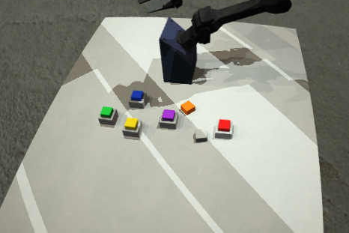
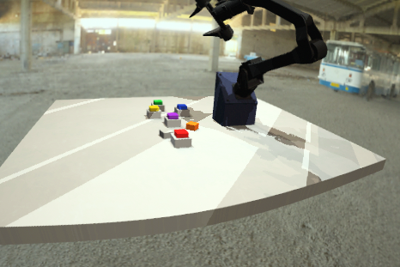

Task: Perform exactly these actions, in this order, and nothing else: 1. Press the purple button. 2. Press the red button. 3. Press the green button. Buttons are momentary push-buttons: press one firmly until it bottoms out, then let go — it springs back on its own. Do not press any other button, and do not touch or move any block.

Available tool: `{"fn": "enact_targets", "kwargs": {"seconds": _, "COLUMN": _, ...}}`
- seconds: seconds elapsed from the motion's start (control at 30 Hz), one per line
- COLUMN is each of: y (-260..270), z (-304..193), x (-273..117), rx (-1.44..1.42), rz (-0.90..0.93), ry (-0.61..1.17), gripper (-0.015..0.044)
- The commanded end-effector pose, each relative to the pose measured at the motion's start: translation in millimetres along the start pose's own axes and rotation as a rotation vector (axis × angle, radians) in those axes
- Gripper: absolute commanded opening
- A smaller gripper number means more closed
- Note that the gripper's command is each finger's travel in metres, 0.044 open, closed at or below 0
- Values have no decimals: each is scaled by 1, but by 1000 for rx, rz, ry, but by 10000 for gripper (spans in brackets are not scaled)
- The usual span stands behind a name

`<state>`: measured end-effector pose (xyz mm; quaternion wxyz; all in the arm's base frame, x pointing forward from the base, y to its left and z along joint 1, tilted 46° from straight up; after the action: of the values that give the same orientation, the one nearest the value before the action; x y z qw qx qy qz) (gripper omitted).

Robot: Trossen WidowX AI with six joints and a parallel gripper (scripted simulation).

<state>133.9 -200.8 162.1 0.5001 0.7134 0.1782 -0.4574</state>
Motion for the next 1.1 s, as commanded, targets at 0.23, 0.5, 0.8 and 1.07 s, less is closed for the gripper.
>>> {"fn": "enact_targets", "kwargs": {"seconds": 0.23, "y": -1, "z": -82, "x": 78, "rx": -973, "rz": -120, "ry": 611, "gripper": 400}}
{"fn": "enact_targets", "kwargs": {"seconds": 0.5, "y": -15, "z": -124, "x": 105, "rx": -1351, "rz": -52, "ry": 914, "gripper": 400}}
{"fn": "enact_targets", "kwargs": {"seconds": 0.8, "y": -40, "z": -170, "x": 128, "rx": -1699, "rz": 113, "ry": 1265, "gripper": 400}}
{"fn": "enact_targets", "kwargs": {"seconds": 1.07, "y": -40, "z": -170, "x": 128, "rx": -1705, "rz": 118, "ry": 1273, "gripper": 400}}
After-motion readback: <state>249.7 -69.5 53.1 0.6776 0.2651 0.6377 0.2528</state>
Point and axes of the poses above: the point midway between the two fingers, 35 mm back from their tips, its own x axis out along the fingers, its own y axis across the jaws, z = x × y, the point moved 3 cm from there along -x, back along the fingers, and after that the axes turned 4 degrees about -x, right-handed, at the moved point
